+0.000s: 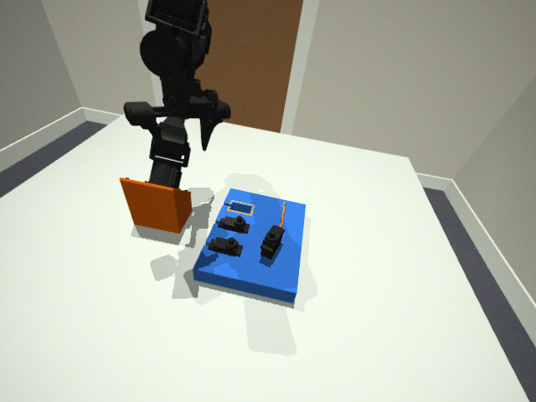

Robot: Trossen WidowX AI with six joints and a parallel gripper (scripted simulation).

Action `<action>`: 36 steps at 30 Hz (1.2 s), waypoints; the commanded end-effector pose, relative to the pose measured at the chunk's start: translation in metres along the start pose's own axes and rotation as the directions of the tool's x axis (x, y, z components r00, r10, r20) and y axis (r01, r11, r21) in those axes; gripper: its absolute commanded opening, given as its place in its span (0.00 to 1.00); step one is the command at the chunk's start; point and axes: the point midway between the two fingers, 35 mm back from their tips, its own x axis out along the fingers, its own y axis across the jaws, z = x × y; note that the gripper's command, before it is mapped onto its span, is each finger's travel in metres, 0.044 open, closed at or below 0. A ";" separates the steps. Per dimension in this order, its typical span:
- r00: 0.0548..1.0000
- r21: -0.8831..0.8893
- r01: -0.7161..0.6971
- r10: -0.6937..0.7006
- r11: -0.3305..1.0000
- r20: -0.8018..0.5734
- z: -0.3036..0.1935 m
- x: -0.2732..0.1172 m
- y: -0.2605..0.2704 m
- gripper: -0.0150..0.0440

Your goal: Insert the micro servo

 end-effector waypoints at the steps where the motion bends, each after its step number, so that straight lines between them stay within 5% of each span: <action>1: 1.000 0.002 0.000 0.000 1.000 0.000 0.001 0.000 0.000 0.98; 21: 0.999 0.442 0.007 0.016 0.897 -0.050 0.094 0.044 0.065 1.00; 36: 0.989 0.782 0.072 0.057 0.620 -0.136 0.140 0.115 0.140 1.00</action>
